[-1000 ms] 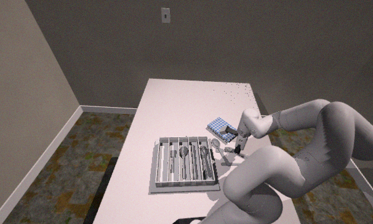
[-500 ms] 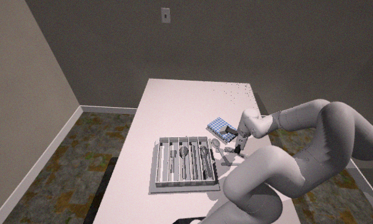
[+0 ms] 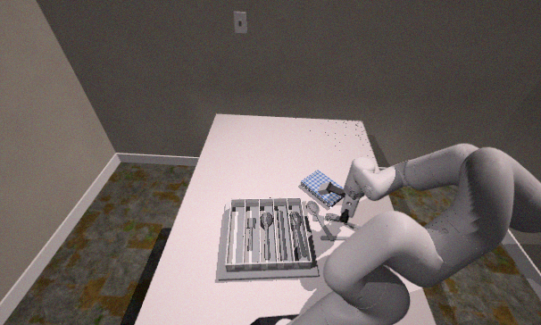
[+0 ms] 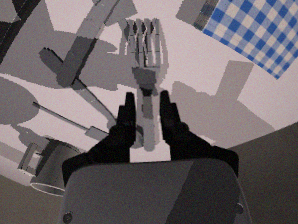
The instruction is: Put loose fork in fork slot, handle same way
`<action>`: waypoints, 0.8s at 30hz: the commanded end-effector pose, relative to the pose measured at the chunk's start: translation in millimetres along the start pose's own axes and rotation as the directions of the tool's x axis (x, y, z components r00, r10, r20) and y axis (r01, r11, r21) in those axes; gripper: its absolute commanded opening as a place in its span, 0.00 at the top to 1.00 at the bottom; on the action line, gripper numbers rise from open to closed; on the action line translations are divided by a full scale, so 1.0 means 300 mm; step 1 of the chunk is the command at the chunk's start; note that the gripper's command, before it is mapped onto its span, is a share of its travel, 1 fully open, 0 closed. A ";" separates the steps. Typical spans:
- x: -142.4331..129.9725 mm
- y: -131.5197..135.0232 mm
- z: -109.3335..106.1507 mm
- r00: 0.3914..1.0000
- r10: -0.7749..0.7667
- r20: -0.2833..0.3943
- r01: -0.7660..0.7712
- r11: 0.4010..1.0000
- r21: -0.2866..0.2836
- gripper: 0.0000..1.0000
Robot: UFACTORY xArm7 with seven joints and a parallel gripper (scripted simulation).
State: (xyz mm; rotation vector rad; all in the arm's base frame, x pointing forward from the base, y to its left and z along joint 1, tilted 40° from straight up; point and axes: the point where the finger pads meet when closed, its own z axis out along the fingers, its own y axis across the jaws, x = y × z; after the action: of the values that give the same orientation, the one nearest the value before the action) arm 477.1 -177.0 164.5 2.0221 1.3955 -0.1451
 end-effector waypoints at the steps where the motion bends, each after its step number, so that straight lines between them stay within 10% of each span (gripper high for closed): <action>1: 0.003 0.005 -0.004 1.000 0.000 -0.002 0.000 1.000 -0.004 0.72; 24: 0.003 0.005 0.029 1.000 0.000 -0.002 0.000 1.000 -0.004 0.72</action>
State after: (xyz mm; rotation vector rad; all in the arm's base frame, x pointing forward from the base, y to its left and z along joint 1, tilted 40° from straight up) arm 478.8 -180.7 159.6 2.0221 1.3956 -0.1451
